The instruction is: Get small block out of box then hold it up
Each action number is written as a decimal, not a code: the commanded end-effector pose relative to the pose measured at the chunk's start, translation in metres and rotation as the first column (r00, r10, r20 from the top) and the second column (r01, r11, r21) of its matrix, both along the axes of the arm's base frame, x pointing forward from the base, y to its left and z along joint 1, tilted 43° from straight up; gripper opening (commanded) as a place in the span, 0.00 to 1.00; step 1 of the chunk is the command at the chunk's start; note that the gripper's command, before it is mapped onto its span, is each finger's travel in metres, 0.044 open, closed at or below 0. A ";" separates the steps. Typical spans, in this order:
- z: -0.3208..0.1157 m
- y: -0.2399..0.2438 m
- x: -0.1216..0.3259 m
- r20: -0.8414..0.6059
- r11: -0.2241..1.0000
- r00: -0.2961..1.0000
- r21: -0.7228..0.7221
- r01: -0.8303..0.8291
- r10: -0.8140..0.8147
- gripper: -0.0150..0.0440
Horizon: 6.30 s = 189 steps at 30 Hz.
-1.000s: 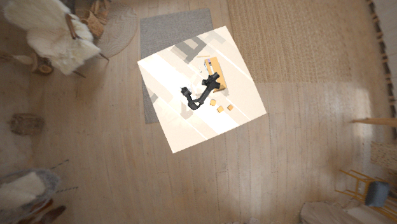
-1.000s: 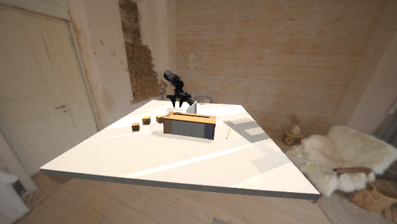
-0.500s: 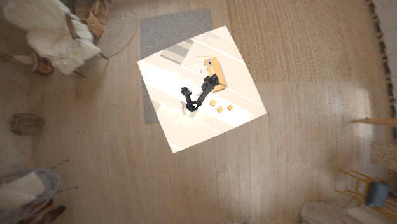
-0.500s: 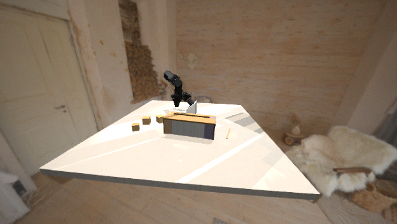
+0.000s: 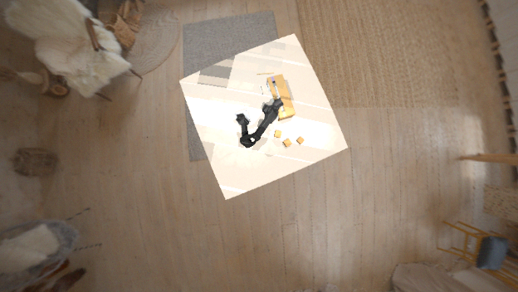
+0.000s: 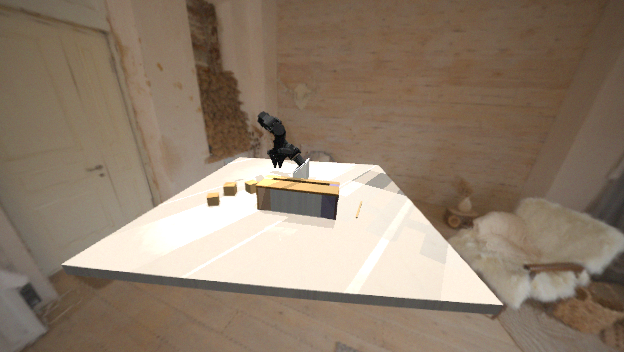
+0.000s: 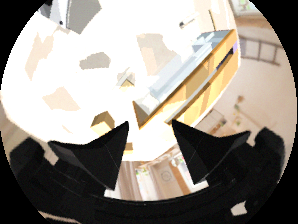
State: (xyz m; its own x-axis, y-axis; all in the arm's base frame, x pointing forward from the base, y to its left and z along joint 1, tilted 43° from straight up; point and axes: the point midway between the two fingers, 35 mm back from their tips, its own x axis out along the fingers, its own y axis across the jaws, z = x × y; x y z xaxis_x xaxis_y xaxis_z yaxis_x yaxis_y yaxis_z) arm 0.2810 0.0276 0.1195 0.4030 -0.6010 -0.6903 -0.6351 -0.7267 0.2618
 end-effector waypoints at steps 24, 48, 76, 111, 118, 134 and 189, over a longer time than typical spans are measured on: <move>0.004 -0.009 -0.009 -0.437 0.811 0.790 -0.195 -0.551 0.431 0.74; -0.022 -0.034 -0.006 0.384 0.550 0.411 0.707 0.445 -0.827 0.74; -0.040 -0.053 -0.006 -0.320 -0.234 -0.584 0.947 -0.220 -0.746 0.74; -0.057 -0.068 -0.006 -0.908 0.224 0.049 0.050 -0.973 0.416 0.74; -0.059 -0.070 -0.006 -0.794 0.454 0.346 -0.101 -0.885 0.499 0.74; -0.063 -0.074 -0.007 -0.482 0.777 0.752 -0.203 -0.596 0.450 0.74; -0.108 -0.113 -0.001 -0.484 0.777 0.752 -0.205 -0.595 0.448 0.74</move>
State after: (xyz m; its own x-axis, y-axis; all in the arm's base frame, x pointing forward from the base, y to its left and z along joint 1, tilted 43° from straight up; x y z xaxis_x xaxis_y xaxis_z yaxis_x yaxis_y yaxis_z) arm 0.2823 -0.0823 0.0177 0.4662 -0.5949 -0.6548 0.0176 -0.7338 0.6792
